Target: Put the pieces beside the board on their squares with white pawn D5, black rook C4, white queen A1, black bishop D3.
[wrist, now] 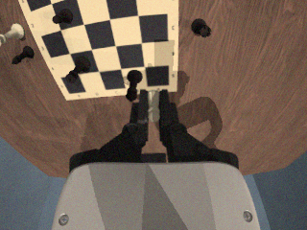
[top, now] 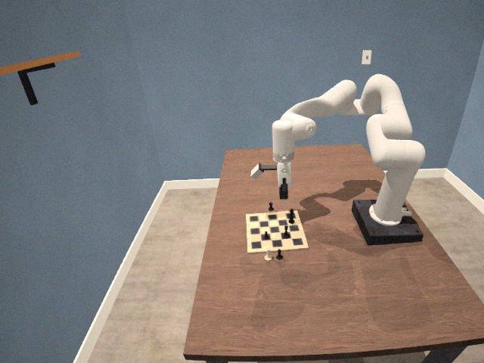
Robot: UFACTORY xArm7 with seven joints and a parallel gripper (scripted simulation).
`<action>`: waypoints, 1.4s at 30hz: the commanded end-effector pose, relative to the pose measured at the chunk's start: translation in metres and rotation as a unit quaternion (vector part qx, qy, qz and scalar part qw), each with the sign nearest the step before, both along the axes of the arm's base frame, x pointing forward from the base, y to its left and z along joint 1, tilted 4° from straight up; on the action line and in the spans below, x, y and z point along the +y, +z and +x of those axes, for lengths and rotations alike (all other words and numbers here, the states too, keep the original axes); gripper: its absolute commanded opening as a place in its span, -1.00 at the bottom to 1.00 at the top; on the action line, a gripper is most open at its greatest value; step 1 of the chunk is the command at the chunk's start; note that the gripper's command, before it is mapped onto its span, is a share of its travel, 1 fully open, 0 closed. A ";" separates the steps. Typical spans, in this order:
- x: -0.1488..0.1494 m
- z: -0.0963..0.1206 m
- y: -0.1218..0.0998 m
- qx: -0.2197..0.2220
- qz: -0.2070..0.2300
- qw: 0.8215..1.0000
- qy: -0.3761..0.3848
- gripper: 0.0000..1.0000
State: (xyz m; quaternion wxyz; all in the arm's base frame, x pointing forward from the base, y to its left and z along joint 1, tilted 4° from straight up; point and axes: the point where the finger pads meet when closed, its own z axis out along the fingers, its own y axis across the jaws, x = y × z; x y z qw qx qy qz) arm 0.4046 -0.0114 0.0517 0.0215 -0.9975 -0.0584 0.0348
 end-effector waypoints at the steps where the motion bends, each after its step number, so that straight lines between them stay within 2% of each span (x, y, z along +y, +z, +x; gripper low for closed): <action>1: 0.042 -0.014 0.008 -0.004 0.001 1.000 0.014 -1.00; 2: 0.042 -0.014 0.008 -0.004 0.001 1.000 0.014 -1.00; 3: 0.071 -0.031 0.010 -0.004 0.001 1.000 0.029 -1.00; 4: 0.071 -0.031 0.010 -0.004 0.001 1.000 0.029 -1.00; 5: 0.090 -0.044 0.012 -0.004 0.001 0.999 0.039 -1.00; 8: 0.100 -0.052 0.013 -0.003 0.001 0.999 0.045 -1.00; 26: 0.101 -0.053 0.007 -0.003 0.001 0.999 0.045 -1.00; 34: 0.102 -0.054 -0.021 -0.003 0.001 0.999 0.045 -1.00; 36: 0.102 -0.054 -0.021 -0.003 0.001 0.999 0.045 -1.00; 42: 0.103 -0.056 -0.050 -0.003 0.001 0.999 0.045 -1.00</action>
